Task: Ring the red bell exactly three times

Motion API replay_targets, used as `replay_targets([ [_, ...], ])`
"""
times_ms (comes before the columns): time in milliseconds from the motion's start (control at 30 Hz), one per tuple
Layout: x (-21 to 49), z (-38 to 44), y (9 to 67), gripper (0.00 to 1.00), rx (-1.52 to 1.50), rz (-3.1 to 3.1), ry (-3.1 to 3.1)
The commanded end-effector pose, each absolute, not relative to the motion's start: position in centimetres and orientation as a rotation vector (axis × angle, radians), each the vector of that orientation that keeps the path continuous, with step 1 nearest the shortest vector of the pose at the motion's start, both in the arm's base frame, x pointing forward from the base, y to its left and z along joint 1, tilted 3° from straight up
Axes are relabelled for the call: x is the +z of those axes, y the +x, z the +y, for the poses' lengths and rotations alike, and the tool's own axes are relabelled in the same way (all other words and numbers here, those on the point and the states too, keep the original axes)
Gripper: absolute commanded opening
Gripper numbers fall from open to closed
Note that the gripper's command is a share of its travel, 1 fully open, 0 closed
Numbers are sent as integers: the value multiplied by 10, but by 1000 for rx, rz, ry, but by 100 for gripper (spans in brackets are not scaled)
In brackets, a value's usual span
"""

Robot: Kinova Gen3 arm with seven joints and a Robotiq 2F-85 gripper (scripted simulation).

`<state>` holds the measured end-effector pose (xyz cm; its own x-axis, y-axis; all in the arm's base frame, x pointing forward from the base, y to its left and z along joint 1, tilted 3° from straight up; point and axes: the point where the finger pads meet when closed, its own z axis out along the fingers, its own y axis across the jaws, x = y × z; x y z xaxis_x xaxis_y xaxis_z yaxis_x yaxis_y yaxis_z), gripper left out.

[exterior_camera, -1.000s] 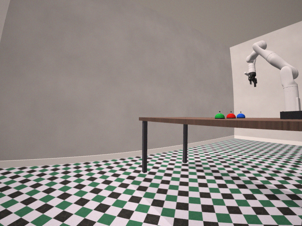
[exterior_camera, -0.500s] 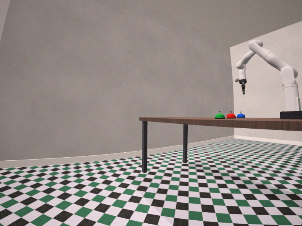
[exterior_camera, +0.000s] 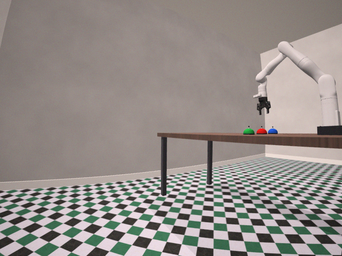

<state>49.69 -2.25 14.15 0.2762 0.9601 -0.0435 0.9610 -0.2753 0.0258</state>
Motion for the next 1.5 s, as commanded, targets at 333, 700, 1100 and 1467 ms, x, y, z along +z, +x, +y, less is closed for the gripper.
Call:
replay_targets([
  [333, 118, 44, 479, 100, -20, 2136, 2225],
  [700, 118, 44, 479, 0, -20, 2137, 2224],
  [1100, 118, 44, 479, 0, -20, 2137, 2224],
  [1467, 118, 44, 479, 0, -20, 2137, 2224],
])
